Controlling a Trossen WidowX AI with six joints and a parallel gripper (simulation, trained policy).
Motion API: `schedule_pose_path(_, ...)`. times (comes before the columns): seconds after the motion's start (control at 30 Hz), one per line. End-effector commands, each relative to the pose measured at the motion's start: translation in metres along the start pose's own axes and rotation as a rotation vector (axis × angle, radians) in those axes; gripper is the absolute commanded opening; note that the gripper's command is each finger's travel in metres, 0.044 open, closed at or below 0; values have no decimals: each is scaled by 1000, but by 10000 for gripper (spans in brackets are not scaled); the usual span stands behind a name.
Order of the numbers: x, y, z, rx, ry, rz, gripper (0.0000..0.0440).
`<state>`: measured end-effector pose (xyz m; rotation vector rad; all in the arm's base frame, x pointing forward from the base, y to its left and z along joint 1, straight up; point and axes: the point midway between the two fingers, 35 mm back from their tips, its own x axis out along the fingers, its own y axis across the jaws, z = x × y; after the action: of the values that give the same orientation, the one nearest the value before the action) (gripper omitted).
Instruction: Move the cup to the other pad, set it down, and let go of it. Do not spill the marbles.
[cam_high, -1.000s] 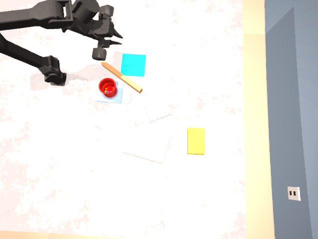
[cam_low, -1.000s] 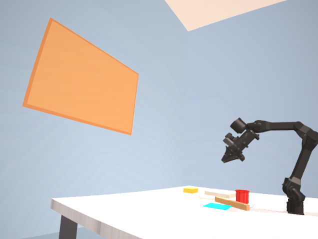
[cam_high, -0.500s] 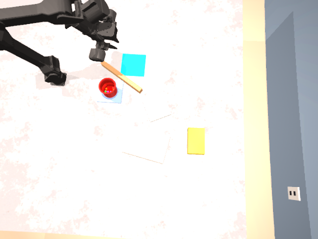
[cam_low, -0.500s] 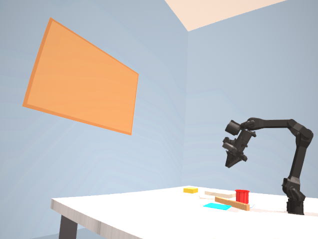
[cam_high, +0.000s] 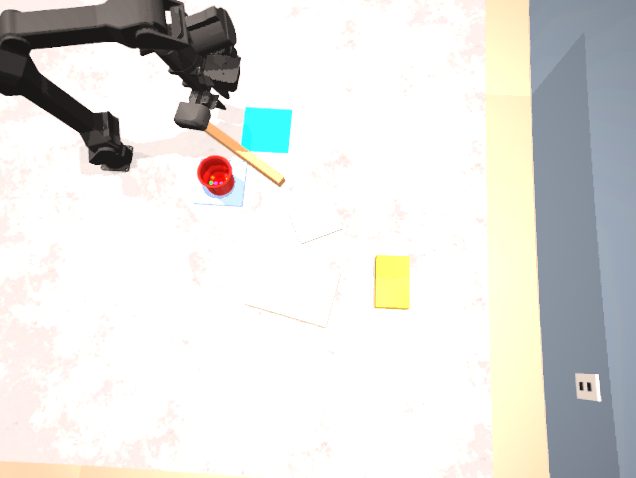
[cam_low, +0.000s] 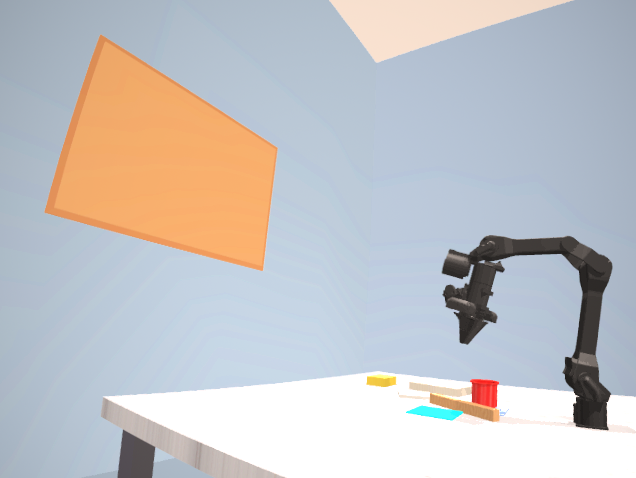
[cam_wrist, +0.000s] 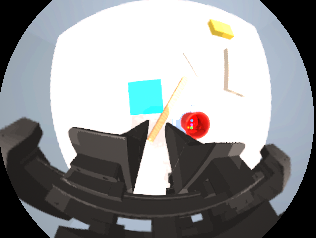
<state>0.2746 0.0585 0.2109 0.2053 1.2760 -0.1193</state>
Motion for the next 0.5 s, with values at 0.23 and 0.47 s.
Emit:
schedule_pose_path(0.23,14,-18,-8,-37,121,-82,97)
schedule_pose_path(0.47,24,-31,-13,-52,191,-124,106)
